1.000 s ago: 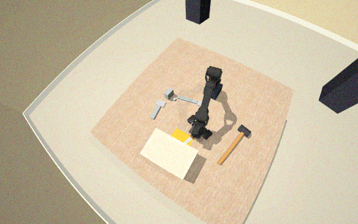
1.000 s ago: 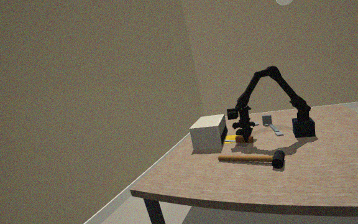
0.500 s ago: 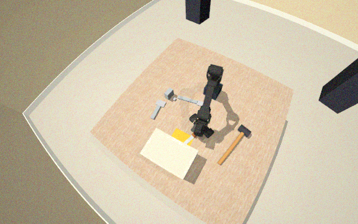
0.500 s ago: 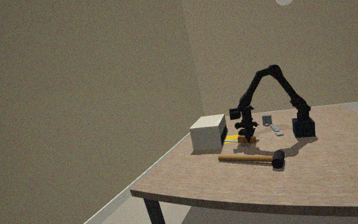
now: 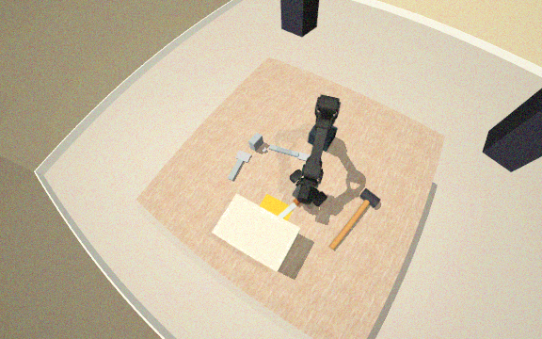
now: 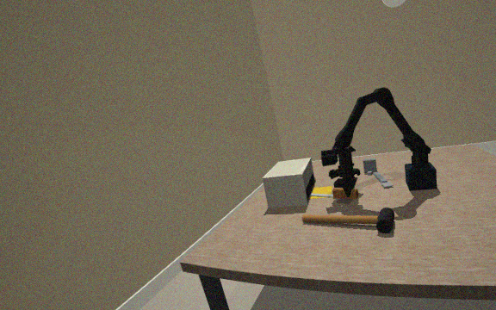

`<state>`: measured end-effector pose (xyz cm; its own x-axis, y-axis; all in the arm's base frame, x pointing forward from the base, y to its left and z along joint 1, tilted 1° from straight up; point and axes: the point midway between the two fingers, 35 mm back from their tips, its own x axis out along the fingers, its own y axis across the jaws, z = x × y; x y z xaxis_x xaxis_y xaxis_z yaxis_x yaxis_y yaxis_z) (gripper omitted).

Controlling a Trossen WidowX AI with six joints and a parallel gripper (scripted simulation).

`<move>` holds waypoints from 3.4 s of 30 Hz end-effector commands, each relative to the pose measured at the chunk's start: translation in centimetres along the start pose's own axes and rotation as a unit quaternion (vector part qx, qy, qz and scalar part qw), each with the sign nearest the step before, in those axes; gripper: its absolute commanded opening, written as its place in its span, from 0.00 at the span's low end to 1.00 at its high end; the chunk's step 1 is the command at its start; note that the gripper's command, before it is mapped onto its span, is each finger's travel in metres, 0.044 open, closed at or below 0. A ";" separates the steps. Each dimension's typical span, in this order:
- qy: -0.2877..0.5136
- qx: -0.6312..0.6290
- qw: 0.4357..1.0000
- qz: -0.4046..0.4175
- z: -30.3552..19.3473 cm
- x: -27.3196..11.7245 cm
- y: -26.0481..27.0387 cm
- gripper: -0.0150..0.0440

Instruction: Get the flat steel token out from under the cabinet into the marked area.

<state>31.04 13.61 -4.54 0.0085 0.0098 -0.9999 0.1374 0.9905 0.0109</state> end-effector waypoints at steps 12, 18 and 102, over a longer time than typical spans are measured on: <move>0.003 0.000 1.000 -0.001 -2.2 0.1 0.1 0.25; 0.004 0.000 1.000 -0.001 -3.0 0.1 0.1 0.25; 0.006 0.006 1.000 0.000 -10.5 -0.2 1.9 0.68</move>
<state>20.86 16.96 -4.40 -0.0053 0.0075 -1.0000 0.1499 0.9887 0.0066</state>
